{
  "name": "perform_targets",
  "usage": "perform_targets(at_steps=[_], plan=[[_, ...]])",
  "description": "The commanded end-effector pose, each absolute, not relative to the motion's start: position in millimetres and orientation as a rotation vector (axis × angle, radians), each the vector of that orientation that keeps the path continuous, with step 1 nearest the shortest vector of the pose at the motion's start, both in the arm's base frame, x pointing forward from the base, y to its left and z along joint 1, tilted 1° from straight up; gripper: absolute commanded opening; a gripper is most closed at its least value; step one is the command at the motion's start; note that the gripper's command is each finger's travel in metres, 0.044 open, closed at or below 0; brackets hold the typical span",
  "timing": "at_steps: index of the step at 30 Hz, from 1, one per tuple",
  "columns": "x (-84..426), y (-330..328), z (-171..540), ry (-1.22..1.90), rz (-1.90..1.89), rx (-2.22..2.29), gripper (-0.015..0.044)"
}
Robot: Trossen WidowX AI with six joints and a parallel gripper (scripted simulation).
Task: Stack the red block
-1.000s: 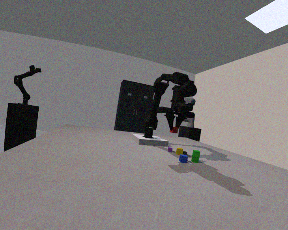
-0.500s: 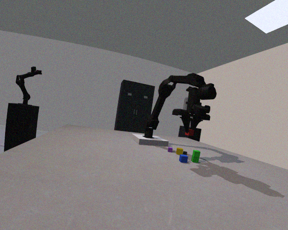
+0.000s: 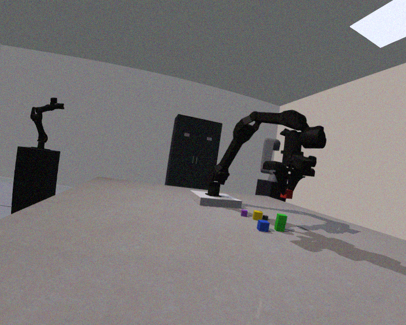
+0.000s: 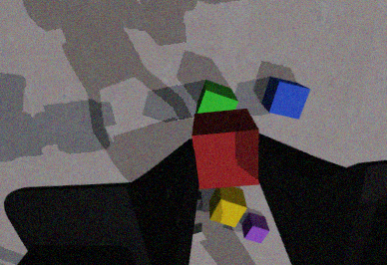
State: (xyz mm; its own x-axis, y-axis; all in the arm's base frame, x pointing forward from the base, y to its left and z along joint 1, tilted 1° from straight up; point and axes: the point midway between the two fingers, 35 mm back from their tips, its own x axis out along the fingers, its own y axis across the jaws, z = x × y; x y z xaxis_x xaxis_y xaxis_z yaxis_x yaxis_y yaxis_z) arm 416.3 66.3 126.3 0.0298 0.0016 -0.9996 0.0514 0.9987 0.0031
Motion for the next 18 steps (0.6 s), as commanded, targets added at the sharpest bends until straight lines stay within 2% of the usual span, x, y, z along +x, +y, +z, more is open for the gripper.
perform_targets(at_steps=[1,18], plan=[[415,67,110,1.555,-0.042,0.049,0.0],[414,68,69,1.555,-0.042,0.049,0.0]])
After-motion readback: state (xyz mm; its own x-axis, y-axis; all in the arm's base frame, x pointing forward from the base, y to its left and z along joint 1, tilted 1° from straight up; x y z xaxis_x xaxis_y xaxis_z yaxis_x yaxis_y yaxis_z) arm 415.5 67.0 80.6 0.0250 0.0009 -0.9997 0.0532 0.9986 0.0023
